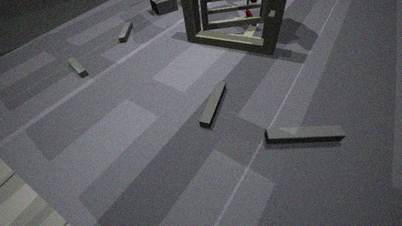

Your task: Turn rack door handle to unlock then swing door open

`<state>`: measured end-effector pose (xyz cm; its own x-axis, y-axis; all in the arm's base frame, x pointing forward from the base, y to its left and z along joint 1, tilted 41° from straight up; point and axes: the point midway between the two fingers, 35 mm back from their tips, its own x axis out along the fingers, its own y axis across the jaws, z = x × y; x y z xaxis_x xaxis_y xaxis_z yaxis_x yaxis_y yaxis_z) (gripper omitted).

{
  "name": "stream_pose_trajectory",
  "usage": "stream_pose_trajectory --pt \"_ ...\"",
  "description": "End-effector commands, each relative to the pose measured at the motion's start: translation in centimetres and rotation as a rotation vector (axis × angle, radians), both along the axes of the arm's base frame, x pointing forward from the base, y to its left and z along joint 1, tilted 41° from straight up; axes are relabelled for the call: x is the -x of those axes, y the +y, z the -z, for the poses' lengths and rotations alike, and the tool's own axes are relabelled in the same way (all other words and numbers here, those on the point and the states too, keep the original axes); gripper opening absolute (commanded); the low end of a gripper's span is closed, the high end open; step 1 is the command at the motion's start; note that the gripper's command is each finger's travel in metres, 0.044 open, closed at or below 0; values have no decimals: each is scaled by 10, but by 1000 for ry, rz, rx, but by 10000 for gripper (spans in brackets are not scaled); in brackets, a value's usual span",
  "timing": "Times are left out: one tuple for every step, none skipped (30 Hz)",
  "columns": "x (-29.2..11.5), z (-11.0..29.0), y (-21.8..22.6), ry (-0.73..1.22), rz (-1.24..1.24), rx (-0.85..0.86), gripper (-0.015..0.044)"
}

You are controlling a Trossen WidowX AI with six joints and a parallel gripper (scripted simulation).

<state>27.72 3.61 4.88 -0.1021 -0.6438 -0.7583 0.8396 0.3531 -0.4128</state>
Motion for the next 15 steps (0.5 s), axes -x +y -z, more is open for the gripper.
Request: stream_pose_trajectory --pt "6 -5 -5 51 -67 -5 17" --pt "8 -6 -6 62 -80 -7 17" --pt "9 -7 -8 74 -94 -8 17" --pt "11 -9 -9 85 -107 -10 17" --pt "12 -10 -10 97 -120 -12 17" --pt "14 -11 -12 108 -133 -13 17" --pt "15 -13 -13 119 -146 -15 17" --pt "17 -14 -15 131 -160 -17 17" --pt "18 -16 -16 142 -173 -18 17" --pt "19 -17 -18 153 -186 -20 17" --pt "21 -19 -19 164 -199 -22 17" --pt "22 -20 -21 176 -212 -23 17" --pt "23 -21 -22 187 -225 -25 17" --pt "24 -23 -24 198 -238 -27 17" --pt "25 -24 -25 209 -251 -28 17"
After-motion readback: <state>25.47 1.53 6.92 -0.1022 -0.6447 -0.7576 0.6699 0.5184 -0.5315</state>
